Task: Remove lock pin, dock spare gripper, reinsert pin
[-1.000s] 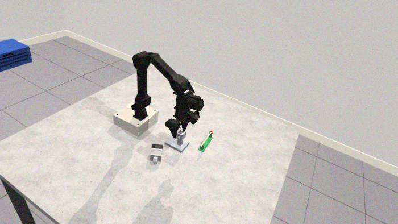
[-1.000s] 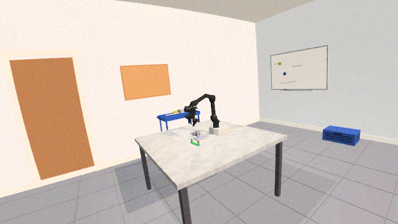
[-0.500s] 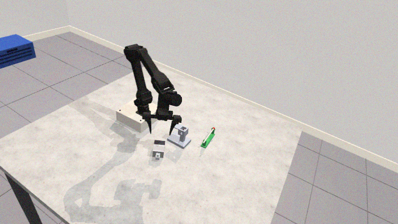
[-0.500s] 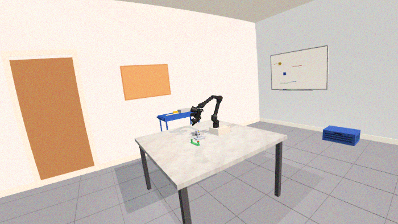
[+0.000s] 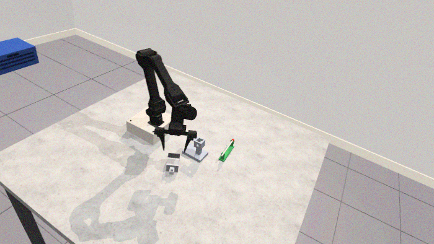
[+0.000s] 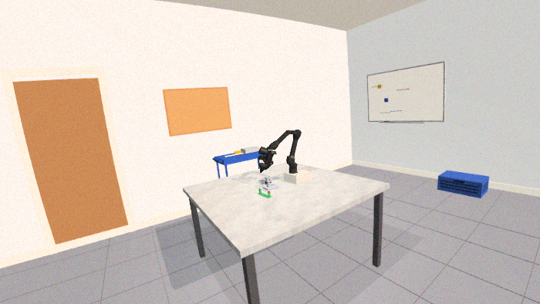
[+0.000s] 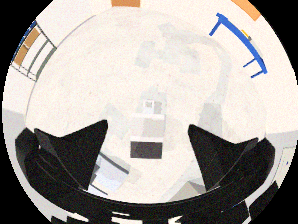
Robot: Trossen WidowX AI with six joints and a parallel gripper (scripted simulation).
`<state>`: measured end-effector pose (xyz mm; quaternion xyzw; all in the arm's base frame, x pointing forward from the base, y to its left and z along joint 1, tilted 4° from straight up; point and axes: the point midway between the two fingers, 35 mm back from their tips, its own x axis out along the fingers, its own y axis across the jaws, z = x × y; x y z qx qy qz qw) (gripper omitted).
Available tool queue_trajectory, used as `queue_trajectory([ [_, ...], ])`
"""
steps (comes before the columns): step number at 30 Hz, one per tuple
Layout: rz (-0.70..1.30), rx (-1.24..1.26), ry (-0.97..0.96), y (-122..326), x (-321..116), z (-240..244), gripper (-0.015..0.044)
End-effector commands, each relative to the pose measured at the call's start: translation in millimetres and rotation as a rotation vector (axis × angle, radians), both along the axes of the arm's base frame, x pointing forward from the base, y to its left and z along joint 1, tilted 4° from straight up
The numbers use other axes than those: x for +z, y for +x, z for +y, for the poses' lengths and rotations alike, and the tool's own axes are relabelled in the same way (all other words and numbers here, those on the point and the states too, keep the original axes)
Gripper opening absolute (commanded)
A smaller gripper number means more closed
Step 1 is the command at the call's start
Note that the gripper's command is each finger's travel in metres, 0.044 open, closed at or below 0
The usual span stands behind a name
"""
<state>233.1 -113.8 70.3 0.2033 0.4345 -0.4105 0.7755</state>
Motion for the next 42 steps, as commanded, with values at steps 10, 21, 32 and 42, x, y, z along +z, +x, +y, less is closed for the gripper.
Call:
queue_trajectory([
  [10,0.012,-0.003,-0.002,-3.4,-50.7,-2.6,0.044],
  [21,0.012,-0.003,-0.002,-1.5,-68.9,-4.1,0.044],
  [32,0.013,-0.003,-0.002,-1.7,-87.0,-5.1,0.044],
  [42,0.013,-0.003,-0.002,-3.7,-102.9,-5.5,0.044],
])
